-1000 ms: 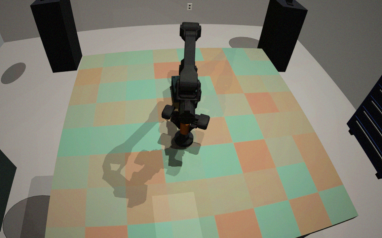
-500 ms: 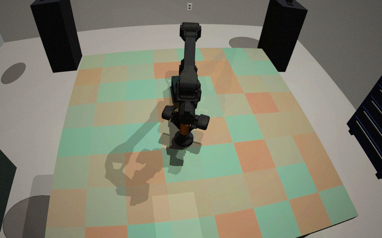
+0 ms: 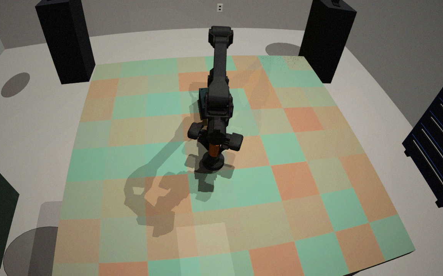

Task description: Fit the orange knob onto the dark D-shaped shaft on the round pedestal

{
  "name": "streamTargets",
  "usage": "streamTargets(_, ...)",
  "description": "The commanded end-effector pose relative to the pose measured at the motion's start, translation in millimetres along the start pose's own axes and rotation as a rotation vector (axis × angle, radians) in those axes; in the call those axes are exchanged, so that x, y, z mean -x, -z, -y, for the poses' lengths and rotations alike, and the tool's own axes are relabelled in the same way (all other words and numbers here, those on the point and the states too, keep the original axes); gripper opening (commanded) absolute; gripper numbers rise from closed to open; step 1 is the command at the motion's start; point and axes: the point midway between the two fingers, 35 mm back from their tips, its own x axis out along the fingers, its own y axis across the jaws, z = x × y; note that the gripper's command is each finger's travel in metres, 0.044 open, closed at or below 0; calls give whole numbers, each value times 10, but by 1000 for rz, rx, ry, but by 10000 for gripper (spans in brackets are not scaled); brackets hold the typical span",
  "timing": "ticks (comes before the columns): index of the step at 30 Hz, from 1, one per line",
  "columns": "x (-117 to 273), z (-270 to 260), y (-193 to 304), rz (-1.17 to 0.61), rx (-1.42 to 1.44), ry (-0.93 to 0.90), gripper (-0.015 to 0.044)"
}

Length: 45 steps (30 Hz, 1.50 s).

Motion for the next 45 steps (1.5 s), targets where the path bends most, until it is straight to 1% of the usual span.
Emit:
streamTargets(1, -2, 0, 5, -2, -26, 0, 0)
streamTargets(19, -2, 0, 5, -2, -26, 0, 0)
streamTargets(25, 81, -14, 8, -3, 4, 0, 0)
streamTargets(29, 69, -16, 8, -3, 57, 0, 0)
streamTargets(45, 27, -6, 2, -2, 57, 0, 0)
